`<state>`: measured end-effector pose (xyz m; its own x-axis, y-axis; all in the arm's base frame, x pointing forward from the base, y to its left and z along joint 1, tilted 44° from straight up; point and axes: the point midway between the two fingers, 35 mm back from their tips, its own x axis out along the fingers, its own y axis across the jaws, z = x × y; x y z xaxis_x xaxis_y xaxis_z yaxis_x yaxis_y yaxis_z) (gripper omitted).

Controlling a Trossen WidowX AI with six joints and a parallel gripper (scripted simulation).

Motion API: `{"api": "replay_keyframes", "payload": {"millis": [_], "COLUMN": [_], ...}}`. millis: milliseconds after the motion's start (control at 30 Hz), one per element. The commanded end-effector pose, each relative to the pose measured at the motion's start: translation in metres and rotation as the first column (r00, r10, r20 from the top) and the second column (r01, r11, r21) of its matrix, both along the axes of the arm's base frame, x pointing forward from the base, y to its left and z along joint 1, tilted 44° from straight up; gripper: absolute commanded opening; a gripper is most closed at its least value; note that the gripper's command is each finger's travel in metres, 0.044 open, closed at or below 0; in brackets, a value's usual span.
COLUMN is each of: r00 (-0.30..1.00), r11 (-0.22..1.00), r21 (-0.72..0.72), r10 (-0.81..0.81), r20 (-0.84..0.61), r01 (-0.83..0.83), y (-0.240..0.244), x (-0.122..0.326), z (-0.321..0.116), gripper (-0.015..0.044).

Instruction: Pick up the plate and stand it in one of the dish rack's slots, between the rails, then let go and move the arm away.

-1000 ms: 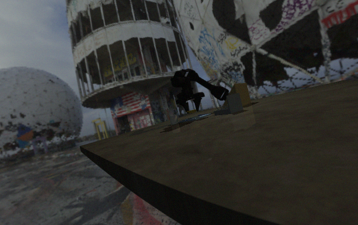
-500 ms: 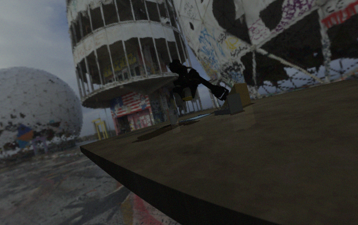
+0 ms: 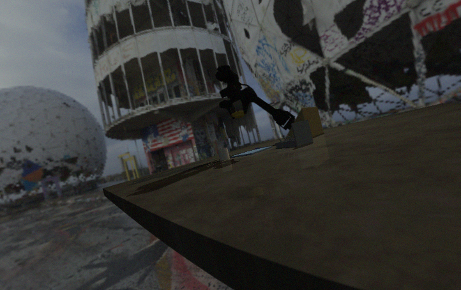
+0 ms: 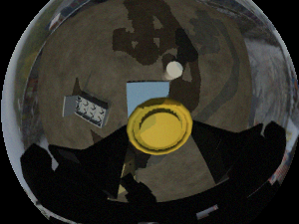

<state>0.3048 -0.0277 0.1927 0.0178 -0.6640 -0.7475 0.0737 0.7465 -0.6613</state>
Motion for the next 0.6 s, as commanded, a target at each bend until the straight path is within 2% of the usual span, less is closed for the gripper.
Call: {"api": "replay_keyframes", "payload": {"millis": [0, 367, 567], "r00": [1.000, 0.943, 0.927], "r11": [1.000, 0.959, 0.948], "r21": [0.006, -0.021, -0.029], "r10": [-0.014, -0.273, -0.302], "r20": [0.010, 0.192, 0.224], "r01": [0.014, 0.282, 0.316], "y": [0.010, 0.094, 0.104], "x": [0.000, -0.029, -0.036], "z": [-0.001, -0.077, -0.086], "gripper": [0.0000, 0.0000, 0.0000]}}
